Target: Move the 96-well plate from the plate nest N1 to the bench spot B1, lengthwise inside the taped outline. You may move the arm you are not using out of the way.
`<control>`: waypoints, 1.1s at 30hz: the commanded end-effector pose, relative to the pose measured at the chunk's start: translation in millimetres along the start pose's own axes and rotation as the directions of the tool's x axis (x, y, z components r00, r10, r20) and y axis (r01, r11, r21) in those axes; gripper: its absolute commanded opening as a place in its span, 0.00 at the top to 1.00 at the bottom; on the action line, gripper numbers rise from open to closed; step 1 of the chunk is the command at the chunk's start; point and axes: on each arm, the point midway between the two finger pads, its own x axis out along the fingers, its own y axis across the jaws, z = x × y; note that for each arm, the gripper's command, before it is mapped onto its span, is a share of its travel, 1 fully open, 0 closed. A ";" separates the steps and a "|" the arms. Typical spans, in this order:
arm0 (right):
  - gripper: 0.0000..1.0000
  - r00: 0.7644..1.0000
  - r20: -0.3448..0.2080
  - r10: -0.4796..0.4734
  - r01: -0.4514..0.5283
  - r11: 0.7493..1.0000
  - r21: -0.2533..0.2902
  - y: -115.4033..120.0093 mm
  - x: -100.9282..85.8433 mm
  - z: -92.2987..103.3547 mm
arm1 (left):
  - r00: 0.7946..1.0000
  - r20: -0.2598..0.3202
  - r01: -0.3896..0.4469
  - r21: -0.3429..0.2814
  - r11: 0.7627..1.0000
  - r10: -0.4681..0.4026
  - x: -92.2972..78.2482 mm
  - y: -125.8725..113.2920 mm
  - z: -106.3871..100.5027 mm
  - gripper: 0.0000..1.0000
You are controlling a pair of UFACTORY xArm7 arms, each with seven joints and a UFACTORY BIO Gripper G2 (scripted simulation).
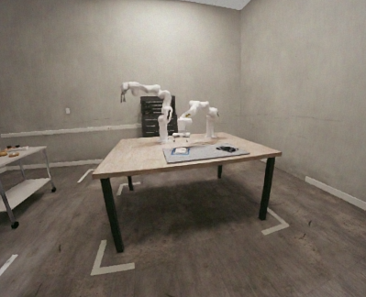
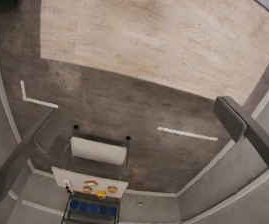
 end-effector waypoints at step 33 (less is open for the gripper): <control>0.00 1.000 -0.004 0.000 0.000 1.000 0.000 0.0 -1.8 0.0 | 0.878 0.003 -0.478 -0.006 0.878 0.478 -37.6 92.2 33.6 0.63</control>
